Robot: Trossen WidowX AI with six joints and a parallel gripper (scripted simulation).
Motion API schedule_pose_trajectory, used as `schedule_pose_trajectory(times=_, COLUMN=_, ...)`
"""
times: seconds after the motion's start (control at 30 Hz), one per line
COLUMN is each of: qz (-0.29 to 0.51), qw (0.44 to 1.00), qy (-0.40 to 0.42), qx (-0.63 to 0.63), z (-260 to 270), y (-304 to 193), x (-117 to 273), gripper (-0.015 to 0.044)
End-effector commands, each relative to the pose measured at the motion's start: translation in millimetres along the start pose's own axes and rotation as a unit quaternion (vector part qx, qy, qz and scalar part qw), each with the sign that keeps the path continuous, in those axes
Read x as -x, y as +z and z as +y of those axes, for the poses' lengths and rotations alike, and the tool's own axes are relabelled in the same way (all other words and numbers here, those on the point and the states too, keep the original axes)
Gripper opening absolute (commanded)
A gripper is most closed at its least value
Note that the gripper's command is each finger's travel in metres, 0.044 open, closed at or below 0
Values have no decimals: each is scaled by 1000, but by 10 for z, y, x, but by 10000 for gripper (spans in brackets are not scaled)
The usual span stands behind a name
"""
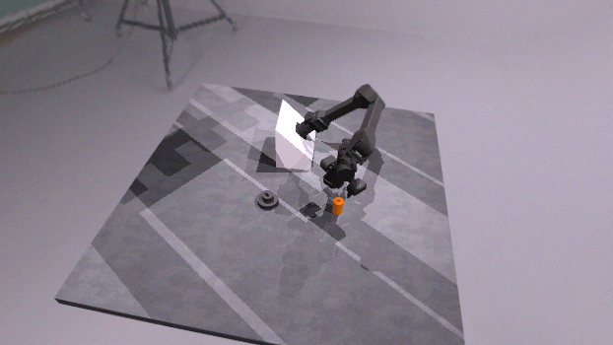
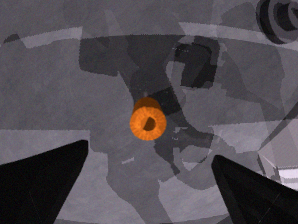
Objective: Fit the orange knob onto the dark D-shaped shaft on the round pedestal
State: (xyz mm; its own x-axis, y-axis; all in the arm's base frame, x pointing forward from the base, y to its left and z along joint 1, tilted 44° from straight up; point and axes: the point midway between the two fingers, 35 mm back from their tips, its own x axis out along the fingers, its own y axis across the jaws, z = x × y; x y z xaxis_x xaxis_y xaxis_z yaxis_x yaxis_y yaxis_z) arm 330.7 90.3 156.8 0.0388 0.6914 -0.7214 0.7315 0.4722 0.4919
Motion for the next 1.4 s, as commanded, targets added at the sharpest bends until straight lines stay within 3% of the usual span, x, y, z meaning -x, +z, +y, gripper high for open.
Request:
schedule_pose_trajectory(times=0.0, qz=-1, qw=933, qy=3, qx=361, z=12, y=-15, x=-3, gripper=440)
schedule_pose_trajectory(times=0.53, qz=-1, qw=933, qy=3, qx=361, z=12, y=-15, x=-3, gripper=440)
schedule_pose_trajectory(times=0.7, qz=-1, qw=930, qy=4, qx=367, z=15, y=-17, x=-331, gripper=440)
schedule_pose_trajectory(times=1.37, qz=-1, qw=930, qy=4, qx=367, z=25, y=-9, x=-616, gripper=440)
